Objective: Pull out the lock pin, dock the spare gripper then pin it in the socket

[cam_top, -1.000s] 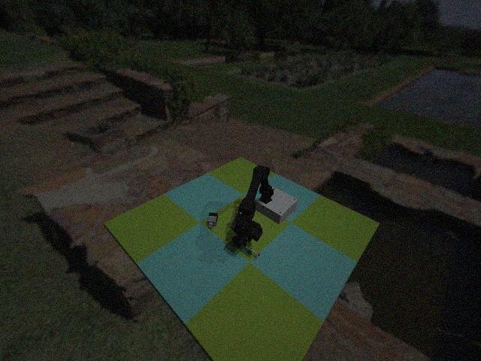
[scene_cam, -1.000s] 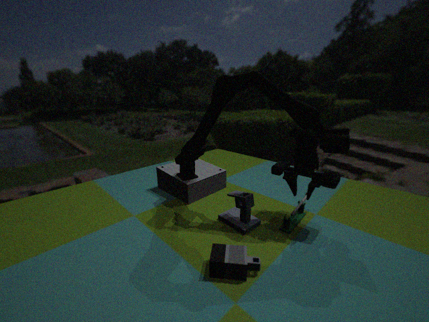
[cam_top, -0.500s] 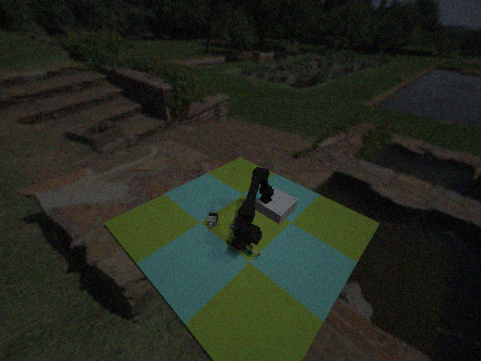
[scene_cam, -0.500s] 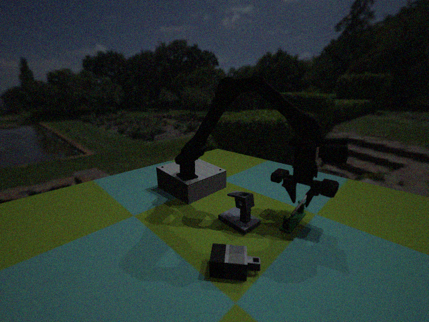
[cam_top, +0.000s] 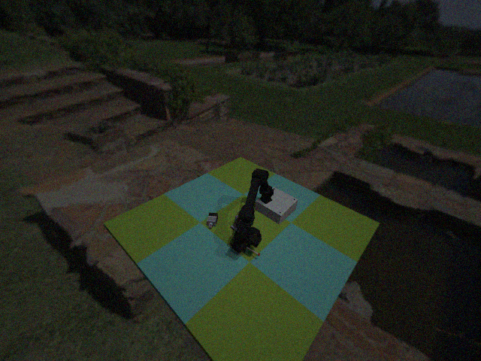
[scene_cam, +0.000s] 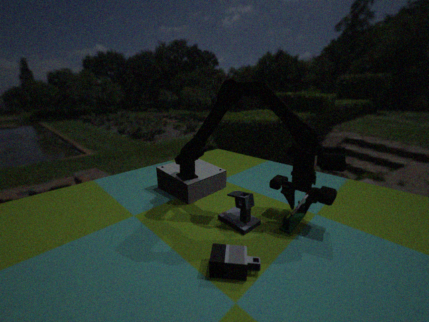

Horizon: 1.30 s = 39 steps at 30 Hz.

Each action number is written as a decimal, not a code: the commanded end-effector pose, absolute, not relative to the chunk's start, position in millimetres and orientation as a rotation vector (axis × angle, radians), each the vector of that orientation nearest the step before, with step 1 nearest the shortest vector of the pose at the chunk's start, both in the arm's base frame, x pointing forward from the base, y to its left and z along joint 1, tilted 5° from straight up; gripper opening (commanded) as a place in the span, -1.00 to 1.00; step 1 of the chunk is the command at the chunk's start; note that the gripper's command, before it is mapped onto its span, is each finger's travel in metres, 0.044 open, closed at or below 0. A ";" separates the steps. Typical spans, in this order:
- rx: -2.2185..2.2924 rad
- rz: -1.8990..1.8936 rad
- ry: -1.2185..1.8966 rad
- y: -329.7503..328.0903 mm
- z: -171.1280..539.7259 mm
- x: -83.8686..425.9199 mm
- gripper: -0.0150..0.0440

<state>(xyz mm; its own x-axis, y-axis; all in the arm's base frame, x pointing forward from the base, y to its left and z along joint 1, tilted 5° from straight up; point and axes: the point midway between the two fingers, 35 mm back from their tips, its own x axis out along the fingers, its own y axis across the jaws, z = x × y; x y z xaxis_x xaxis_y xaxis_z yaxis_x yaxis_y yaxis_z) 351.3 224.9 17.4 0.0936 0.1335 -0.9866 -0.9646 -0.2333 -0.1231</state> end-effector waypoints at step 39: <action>-1.340 1.366 0.931 221.4 38.3 344.3 -0.49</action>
